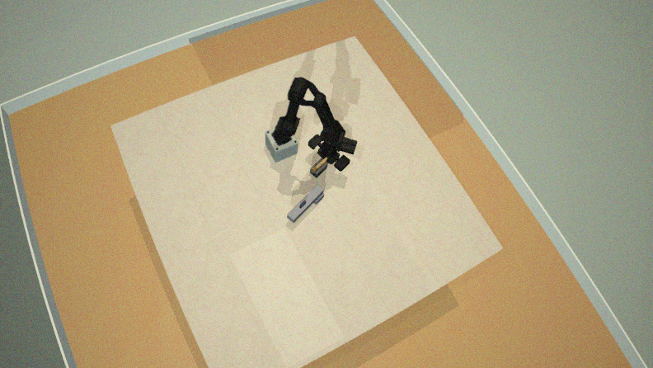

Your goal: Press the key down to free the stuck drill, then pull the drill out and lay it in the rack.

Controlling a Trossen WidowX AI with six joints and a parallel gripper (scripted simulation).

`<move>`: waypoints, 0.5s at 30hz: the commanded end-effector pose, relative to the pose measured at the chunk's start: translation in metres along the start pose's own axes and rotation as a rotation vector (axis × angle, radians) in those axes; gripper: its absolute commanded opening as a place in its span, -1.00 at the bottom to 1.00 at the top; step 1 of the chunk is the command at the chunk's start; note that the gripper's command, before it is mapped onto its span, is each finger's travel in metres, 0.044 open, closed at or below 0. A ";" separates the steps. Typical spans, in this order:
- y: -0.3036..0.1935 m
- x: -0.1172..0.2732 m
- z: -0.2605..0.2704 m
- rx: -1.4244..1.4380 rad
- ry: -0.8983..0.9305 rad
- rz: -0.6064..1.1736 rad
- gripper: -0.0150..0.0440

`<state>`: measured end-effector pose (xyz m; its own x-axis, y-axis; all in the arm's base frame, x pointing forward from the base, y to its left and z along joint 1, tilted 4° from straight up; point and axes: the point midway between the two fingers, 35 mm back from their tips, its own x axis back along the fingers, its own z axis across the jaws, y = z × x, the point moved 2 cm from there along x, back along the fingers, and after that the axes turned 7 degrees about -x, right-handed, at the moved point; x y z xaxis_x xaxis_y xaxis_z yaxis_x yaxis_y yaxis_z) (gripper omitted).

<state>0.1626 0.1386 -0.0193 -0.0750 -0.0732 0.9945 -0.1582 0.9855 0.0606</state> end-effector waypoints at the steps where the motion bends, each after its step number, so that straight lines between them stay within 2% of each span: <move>1: -0.006 -0.004 -0.001 0.000 -0.004 0.027 -0.49; 15: -0.006 -0.004 -0.001 0.000 -0.004 0.027 -0.49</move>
<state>0.1626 0.1386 -0.0193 -0.0748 -0.0733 0.9945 -0.1584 0.9855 0.0608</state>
